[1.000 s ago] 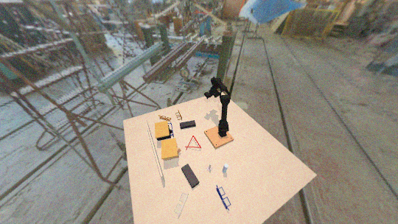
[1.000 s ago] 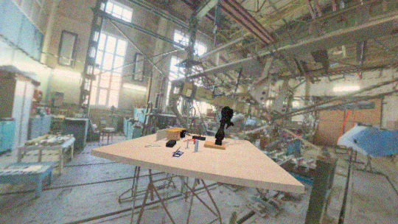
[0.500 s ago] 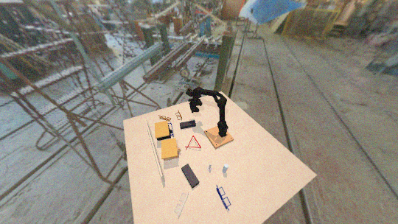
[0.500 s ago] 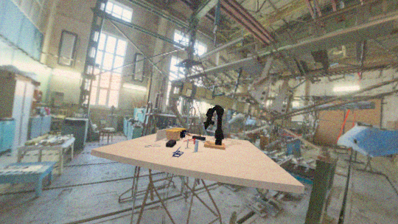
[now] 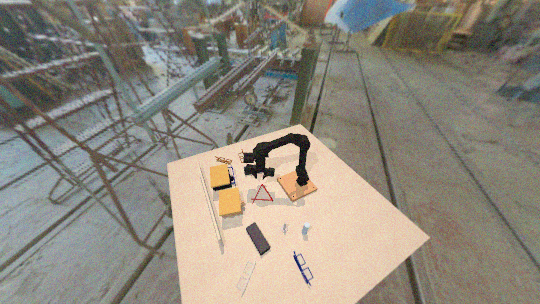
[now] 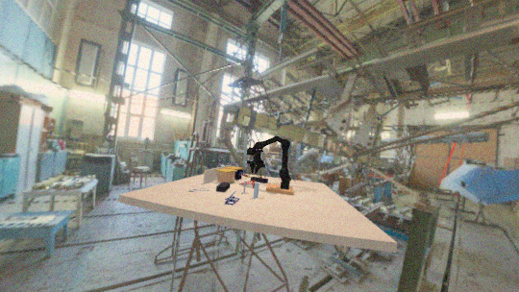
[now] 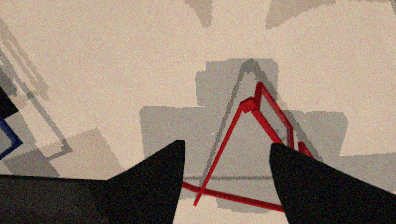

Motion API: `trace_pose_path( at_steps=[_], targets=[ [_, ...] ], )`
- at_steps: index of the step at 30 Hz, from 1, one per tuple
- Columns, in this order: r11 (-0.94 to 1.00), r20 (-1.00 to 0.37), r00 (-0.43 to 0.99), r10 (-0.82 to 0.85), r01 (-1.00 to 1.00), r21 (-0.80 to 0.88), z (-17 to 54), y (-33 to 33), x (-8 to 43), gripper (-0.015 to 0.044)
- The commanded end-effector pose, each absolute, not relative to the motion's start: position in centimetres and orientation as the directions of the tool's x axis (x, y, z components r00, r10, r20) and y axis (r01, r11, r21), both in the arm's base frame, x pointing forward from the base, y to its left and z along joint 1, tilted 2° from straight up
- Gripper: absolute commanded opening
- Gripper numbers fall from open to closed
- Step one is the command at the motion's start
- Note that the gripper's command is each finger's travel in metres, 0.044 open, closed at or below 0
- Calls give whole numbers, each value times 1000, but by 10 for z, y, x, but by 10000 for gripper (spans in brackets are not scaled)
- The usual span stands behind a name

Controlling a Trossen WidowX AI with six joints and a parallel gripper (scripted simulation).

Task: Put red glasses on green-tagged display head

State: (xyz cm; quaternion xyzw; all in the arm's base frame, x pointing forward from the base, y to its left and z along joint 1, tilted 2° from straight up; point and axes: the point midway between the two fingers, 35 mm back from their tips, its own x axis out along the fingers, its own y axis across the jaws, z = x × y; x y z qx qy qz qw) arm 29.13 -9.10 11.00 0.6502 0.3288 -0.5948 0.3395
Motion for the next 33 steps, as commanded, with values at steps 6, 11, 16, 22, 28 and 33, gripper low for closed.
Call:
trace_pose_path(
  at_steps=[6,11,16,22,28,33],
  targets=[
    [43,-1000,0,-20,999,0,87,16,274,200],
    [91,-1000,-4,-25,996,-6,86,23,271,200],
    [91,-1000,-4,-25,996,-6,86,23,271,120],
    [91,-1000,-4,-25,996,-6,85,23,271,120],
    [91,-1000,-4,-25,996,-6,78,23,271,120],
    [91,-1000,-4,-25,996,-6,70,23,270,120]
  ],
)
